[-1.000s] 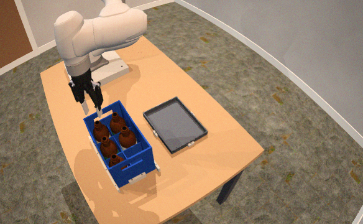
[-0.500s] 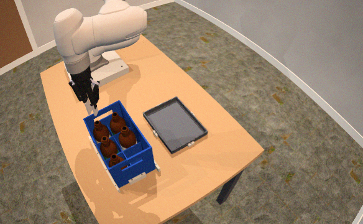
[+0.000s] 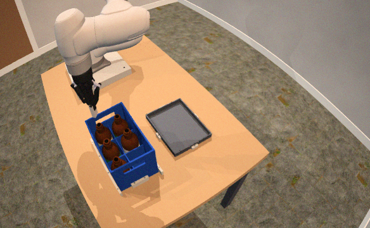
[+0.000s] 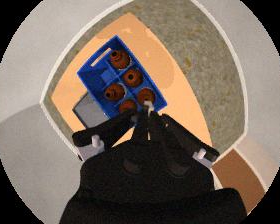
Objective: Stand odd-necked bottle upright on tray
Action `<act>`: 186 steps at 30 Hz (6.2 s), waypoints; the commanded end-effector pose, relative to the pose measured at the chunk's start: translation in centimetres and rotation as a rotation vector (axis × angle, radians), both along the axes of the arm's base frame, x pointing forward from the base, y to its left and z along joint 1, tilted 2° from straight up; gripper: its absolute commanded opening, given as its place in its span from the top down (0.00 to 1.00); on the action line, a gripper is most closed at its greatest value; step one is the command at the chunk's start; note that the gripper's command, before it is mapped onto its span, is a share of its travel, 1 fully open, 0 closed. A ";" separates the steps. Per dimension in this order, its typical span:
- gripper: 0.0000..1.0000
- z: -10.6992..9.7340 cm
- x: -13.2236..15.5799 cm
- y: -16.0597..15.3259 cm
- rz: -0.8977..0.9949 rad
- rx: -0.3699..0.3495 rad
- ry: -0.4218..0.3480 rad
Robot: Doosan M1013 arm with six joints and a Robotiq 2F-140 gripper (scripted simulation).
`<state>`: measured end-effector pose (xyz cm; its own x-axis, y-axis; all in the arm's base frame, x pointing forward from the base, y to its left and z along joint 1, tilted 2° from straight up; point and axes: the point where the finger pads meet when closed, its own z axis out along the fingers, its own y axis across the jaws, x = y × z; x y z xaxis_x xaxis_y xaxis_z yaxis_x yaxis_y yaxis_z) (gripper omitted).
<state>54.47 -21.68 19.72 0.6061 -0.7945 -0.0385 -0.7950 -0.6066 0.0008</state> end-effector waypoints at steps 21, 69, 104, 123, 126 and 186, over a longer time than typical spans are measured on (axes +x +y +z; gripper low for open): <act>1.00 0.1 1.1 5.1 0.000 0.000 0.000; 0.62 0.2 1.6 8.4 0.000 0.000 0.000; 0.62 -2.8 1.5 8.5 0.000 0.000 0.000; 0.62 -4.1 1.5 8.5 0.000 0.000 0.000; 0.62 -4.2 1.5 8.5 0.000 0.000 0.000; 0.62 -4.8 1.5 8.5 0.000 0.000 0.000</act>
<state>55.97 -13.14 15.07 0.6061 -0.7945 -0.0385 -0.7950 -0.6066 0.0008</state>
